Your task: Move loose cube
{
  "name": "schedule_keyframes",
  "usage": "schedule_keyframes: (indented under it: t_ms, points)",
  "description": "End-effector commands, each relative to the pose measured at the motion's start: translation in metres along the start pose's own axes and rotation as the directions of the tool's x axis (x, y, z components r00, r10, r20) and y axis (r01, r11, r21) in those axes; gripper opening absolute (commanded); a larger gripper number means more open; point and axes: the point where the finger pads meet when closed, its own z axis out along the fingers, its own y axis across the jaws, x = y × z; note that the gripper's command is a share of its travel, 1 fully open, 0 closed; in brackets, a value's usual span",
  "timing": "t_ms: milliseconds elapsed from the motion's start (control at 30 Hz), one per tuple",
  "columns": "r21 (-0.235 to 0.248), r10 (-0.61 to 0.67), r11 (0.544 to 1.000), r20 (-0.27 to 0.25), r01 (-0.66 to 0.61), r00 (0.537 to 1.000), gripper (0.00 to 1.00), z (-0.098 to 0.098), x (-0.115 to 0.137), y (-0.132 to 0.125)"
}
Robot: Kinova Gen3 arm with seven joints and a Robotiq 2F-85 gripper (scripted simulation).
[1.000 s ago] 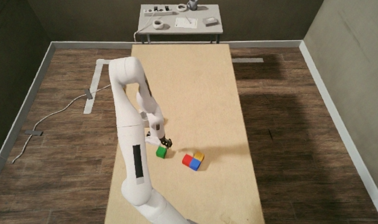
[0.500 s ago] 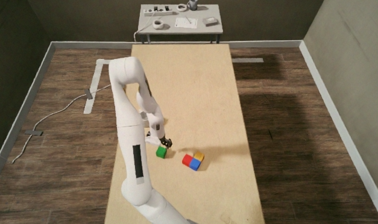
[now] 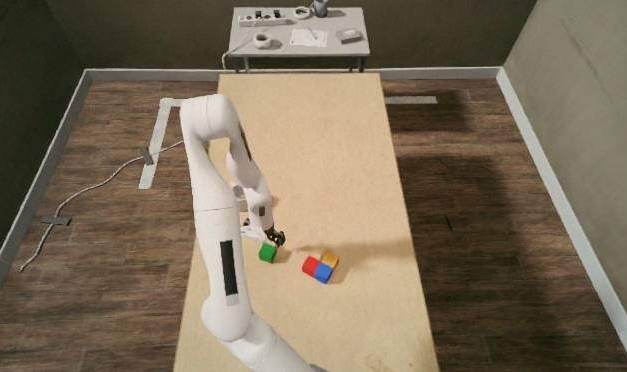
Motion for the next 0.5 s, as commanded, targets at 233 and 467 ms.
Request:
schedule_keyframes:
  t_ms: [233, 467]
  points:
    - [0.001, 0.123, 0.992, 0.0, -0.123, 0.992, 1.0, -0.0002, -0.0002, -0.0001]
    - [0.001, 0.238, 0.971, 0.0, -0.238, 0.971, 1.0, -0.0001, -0.0001, -0.0002]
